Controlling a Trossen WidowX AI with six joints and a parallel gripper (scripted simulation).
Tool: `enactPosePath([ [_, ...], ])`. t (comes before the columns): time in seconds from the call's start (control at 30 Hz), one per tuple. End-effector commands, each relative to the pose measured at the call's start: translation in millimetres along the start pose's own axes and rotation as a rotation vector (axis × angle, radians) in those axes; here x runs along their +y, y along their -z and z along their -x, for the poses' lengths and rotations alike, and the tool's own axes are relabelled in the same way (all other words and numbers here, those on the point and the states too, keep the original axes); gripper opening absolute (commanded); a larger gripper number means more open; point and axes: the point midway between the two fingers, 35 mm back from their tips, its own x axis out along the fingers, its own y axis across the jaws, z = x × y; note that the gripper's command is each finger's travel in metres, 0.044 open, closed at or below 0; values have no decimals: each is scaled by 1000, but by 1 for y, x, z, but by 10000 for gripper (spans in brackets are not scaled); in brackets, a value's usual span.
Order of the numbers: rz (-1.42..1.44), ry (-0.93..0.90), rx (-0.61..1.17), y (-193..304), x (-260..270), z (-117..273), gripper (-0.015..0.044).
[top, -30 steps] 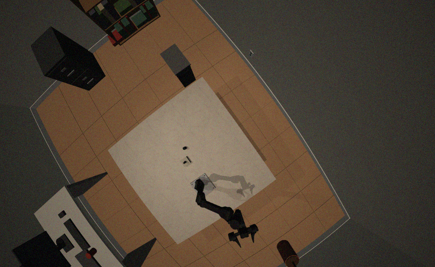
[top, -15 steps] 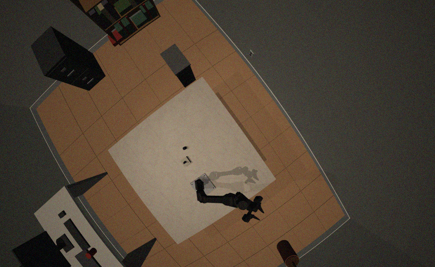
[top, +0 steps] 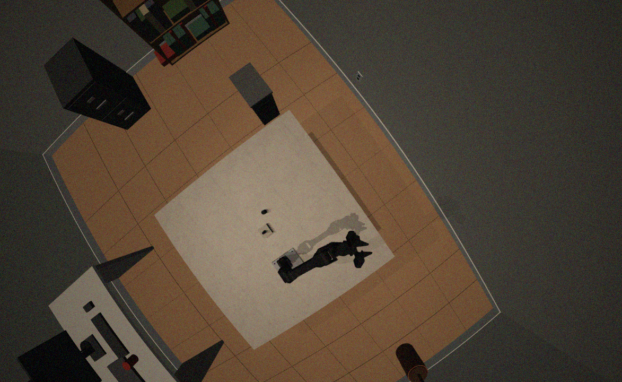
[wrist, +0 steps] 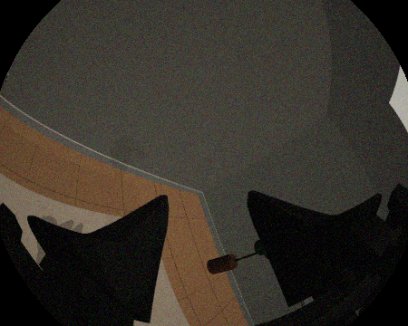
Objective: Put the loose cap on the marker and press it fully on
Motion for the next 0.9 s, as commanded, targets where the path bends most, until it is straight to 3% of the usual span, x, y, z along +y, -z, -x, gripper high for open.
enactPosePath([
  [0.0,133,-158,-69,-22,59,22,246],
  [0.4,604,-617,-325,-50,230,147,246],
  [0.87,1264,-1060,-701,11,352,341,246],
])
